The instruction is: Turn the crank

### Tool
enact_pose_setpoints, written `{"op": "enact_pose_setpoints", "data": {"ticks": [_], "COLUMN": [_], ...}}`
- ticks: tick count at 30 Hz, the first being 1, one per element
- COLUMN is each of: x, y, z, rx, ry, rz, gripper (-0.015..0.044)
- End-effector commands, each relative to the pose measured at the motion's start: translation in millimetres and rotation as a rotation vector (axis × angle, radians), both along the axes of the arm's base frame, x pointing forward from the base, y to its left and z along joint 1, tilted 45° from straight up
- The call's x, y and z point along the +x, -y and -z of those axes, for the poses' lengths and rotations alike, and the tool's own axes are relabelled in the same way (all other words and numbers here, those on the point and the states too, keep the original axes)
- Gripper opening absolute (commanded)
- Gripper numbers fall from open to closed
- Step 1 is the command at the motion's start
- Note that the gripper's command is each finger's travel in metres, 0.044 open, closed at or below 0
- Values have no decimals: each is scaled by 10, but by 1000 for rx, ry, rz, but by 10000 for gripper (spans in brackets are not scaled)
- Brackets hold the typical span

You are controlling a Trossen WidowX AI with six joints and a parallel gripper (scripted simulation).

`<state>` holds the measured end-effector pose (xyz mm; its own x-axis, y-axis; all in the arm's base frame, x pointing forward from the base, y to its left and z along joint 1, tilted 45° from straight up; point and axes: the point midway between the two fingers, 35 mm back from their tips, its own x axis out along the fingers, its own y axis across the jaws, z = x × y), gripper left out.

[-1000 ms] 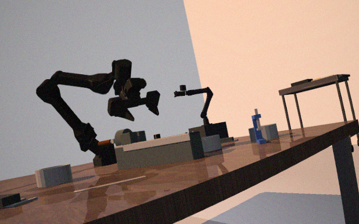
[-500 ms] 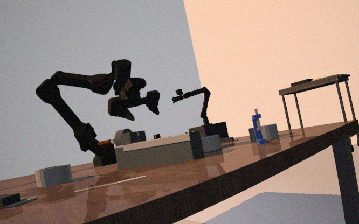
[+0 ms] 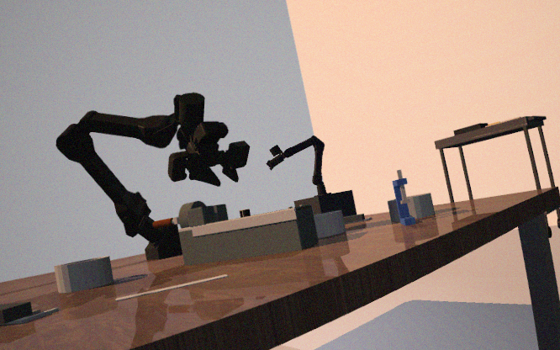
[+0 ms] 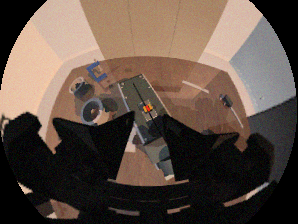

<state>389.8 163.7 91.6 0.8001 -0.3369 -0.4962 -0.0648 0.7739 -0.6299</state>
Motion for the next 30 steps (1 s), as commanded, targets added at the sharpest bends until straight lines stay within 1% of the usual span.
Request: {"op": "enact_pose_setpoints", "data": {"ticks": [1, 5, 23, 30], "x": [1, 1, 0, 0], "y": [-8, -8, -1, -1], "z": [1, 1, 1, 1], "rx": [1, 1, 0, 0], "ry": [-1, -1, 0, 0], "rz": [-5, -5, 0, 0], "gripper": [99, 0, 0, 184]}}
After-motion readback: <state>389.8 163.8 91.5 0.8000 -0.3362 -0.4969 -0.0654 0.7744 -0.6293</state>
